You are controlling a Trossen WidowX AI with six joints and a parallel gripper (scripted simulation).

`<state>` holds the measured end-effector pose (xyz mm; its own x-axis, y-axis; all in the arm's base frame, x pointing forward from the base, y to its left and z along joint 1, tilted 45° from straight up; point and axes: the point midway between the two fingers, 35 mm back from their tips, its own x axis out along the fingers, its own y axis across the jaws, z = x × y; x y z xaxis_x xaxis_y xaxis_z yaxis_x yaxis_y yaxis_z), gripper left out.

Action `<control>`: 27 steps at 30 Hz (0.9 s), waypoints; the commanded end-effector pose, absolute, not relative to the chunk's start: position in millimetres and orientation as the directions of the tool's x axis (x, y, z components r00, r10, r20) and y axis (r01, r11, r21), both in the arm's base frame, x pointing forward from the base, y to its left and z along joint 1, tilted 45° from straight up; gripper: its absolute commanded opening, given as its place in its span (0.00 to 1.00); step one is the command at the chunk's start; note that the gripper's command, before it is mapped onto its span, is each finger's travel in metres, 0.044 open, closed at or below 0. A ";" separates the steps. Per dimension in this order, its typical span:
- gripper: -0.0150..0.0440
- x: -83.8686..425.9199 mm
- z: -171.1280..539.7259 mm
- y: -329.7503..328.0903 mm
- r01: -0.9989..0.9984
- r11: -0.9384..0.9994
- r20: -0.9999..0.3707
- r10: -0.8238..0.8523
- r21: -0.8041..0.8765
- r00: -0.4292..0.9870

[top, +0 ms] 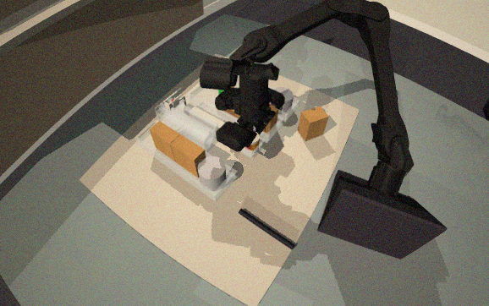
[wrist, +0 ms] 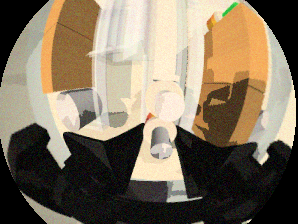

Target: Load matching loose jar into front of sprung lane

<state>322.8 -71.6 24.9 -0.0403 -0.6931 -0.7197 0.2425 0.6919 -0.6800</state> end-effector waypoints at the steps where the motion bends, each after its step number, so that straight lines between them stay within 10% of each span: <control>1: 0.25 324.1 26.0 -73.0 0.252 0.684 -0.713 -0.701 -0.684 -0.033; 18: 0.25 320.9 24.4 -71.0 0.252 0.684 -0.713 -0.701 -0.684 -0.033; 27: 0.65 321.4 24.2 -71.2 0.252 0.684 -0.713 -0.701 -0.684 -0.033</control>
